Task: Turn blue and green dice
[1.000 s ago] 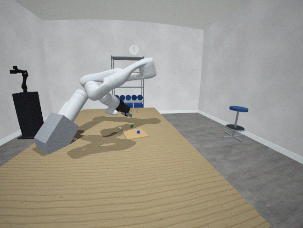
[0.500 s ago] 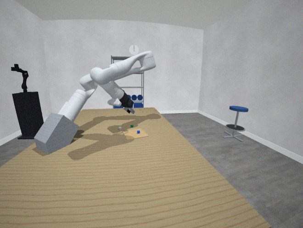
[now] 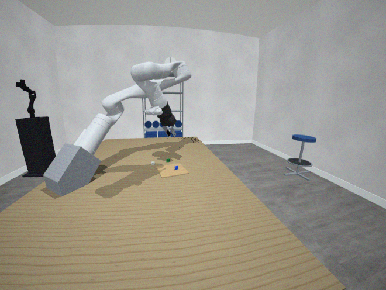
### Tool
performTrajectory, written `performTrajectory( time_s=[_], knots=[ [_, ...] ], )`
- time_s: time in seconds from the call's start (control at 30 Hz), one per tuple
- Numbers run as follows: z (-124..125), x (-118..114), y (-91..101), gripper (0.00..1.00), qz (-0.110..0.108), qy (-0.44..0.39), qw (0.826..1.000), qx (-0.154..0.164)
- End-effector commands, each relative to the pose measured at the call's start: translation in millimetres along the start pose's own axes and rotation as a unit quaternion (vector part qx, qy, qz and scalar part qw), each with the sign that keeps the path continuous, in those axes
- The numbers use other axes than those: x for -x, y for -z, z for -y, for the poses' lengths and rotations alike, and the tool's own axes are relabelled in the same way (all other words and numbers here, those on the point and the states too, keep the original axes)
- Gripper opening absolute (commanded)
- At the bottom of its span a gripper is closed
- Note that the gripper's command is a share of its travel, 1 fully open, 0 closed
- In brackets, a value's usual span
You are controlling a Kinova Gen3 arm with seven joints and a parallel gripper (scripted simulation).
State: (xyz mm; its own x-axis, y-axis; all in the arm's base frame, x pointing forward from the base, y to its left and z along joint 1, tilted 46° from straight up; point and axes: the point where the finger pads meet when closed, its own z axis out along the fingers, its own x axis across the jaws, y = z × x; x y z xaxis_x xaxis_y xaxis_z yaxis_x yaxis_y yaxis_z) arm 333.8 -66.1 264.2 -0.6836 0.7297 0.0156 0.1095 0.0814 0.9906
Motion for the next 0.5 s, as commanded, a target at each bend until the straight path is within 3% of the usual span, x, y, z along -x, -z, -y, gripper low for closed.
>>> performTrajectory(
  time_s=[0.0, 0.1, 0.17, 0.47],
  knots=[
    [-28.9, -7.8, -9.9, 0.64, -0.021, 0.04, 0.998, -0.032],
    [-36.5, -12.1, -14.0, 0.64, -0.024, 0.04, 0.996, -0.07],
    [-36.5, -12.1, -14.0, 0.64, -0.024, 0.04, 0.996, -0.07],
    [-42.8, -30.5, -35.0, 0.64, -0.029, 0.028, 0.983, -0.181]
  ],
)
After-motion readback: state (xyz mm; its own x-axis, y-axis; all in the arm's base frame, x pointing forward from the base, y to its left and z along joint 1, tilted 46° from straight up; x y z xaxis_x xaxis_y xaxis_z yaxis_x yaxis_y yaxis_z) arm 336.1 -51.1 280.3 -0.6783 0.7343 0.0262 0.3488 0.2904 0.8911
